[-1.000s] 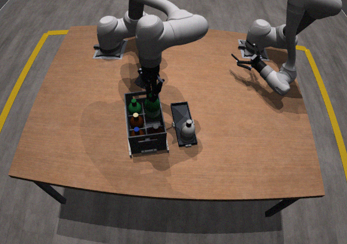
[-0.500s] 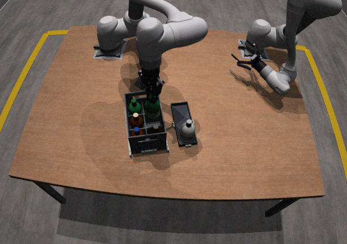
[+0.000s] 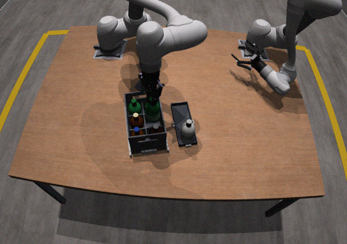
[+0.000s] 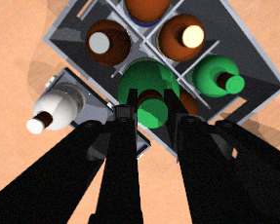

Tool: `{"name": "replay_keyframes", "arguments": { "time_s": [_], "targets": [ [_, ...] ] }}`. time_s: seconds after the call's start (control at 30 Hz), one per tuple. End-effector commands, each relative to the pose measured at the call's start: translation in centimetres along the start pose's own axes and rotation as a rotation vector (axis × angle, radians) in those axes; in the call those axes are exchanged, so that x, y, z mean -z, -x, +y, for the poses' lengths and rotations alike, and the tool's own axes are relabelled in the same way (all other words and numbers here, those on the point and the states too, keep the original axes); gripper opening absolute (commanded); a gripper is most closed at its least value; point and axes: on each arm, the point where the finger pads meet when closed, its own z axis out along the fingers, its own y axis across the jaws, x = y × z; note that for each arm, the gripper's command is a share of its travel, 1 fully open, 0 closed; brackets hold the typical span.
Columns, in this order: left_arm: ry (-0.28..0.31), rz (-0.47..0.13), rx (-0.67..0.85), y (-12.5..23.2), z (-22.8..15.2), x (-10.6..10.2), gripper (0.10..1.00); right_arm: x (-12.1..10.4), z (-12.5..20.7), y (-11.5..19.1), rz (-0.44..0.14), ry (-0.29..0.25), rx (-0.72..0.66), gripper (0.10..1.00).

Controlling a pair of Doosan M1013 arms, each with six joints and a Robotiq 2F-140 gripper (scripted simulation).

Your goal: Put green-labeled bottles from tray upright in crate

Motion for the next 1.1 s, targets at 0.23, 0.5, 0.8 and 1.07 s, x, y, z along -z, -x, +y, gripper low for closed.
{"name": "replay_keyframes", "arguments": {
  "time_s": [0.23,0.5,0.8,1.07],
  "targets": [
    [0.000,0.000,0.000,-0.02,0.01,0.00,1.000,-0.42,-0.04,-0.01,0.001,-0.002,0.000,0.099],
    [0.000,0.000,0.000,-0.02,0.01,0.00,1.000,-0.68,-0.04,-0.01,0.001,-0.002,0.000,0.099],
    [0.000,0.000,0.000,-0.02,0.01,0.00,1.000,-0.70,-0.04,-0.01,0.001,-0.002,0.000,0.099],
    [0.000,0.000,0.000,-0.02,0.01,0.00,1.000,-0.70,-0.04,-0.01,0.001,-0.002,0.000,0.099]
  ]
}}
